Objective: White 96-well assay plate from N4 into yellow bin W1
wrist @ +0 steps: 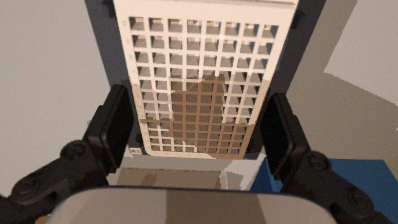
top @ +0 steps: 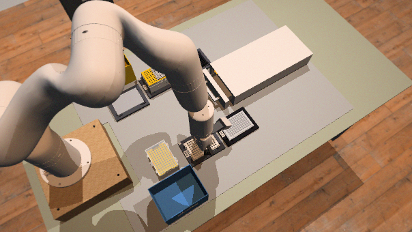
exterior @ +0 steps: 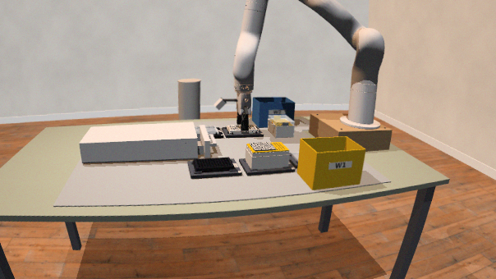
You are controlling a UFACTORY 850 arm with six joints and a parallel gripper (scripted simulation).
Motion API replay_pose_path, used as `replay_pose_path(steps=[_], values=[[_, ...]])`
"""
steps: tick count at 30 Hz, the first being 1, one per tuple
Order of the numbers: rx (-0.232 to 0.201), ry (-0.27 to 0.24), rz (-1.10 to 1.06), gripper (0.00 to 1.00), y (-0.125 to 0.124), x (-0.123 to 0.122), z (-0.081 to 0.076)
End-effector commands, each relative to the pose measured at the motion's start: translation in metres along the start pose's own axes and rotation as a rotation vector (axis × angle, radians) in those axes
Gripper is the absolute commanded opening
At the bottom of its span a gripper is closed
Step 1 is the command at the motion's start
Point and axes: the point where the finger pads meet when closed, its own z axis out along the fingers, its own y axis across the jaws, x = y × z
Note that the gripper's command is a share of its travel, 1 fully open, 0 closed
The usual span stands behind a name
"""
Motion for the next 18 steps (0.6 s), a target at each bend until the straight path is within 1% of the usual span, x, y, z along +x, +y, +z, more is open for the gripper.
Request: replay_pose_path(steps=[1,5,18], values=[[-0.001,0.002,0.0,1.0,0.0003,0.0009,0.0022],[-0.001,0.002,0.0,1.0,0.0003,0.0009,0.0049],[-0.001,0.002,0.0,1.0,0.0003,0.0009,0.0049]])
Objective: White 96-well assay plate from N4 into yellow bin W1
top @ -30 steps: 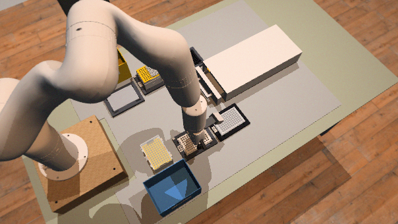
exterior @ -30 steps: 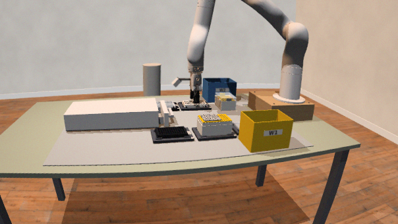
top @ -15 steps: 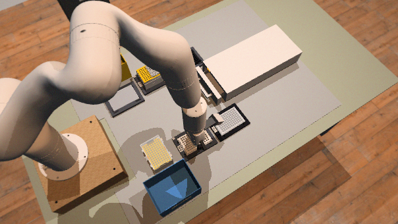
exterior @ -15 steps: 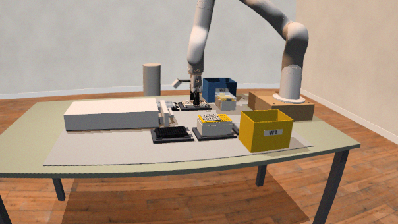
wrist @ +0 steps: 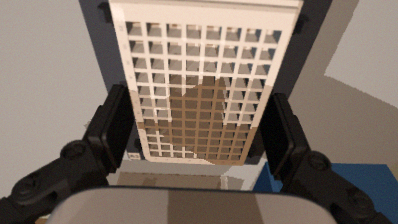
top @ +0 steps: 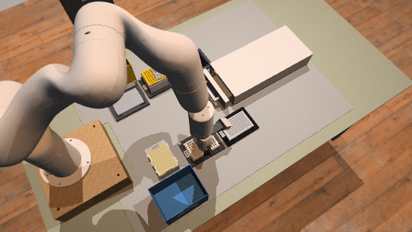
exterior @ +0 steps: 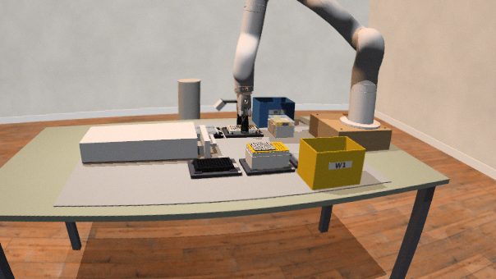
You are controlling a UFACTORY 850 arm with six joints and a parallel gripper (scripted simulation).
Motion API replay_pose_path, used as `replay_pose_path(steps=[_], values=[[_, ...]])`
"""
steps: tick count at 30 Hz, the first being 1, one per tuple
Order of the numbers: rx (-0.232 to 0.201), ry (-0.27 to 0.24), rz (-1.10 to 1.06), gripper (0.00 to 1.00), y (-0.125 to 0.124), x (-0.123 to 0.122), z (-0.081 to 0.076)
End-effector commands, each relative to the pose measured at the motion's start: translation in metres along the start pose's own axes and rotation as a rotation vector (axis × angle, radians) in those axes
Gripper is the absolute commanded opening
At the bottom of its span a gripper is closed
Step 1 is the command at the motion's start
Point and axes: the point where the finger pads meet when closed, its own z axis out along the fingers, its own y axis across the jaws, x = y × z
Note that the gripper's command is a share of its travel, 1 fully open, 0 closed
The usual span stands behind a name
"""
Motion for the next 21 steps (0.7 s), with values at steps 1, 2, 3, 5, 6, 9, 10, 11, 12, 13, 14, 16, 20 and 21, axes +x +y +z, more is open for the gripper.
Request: replay_pose_path(steps=[1,2,3,5,6,9,10,11,12,13,14,16,20,21], values=[[-0.001,0.002,0.0,1.0,0.0003,0.0009,-0.0007],[-0.001,0.002,0.0,1.0,0.0003,0.0009,-0.0007],[-0.001,0.002,0.0,1.0,0.0003,0.0009,-0.0007],[-0.001,0.002,0.0,1.0,0.0003,0.0009,-0.0007],[-0.001,0.002,0.0,0.0,0.0003,0.0009,-0.0013],[-0.001,0.002,0.0,0.0,0.0003,0.0009,-0.0017],[-0.001,0.002,0.0,0.0,0.0003,0.0009,-0.0017],[-0.001,0.002,0.0,0.0,0.0003,0.0009,-0.0017],[-0.001,0.002,0.0,0.0,0.0003,0.0009,-0.0017],[-0.001,0.002,0.0,0.0,0.0003,0.0009,-0.0017],[-0.001,0.002,0.0,0.0,0.0003,0.0009,-0.0017],[-0.001,0.002,0.0,0.0,0.0003,0.0008,-0.0016],[-0.001,0.002,0.0,0.0,0.0003,0.0008,-0.0016],[-0.001,0.002,0.0,0.0,0.0003,0.0008,-0.0016]])
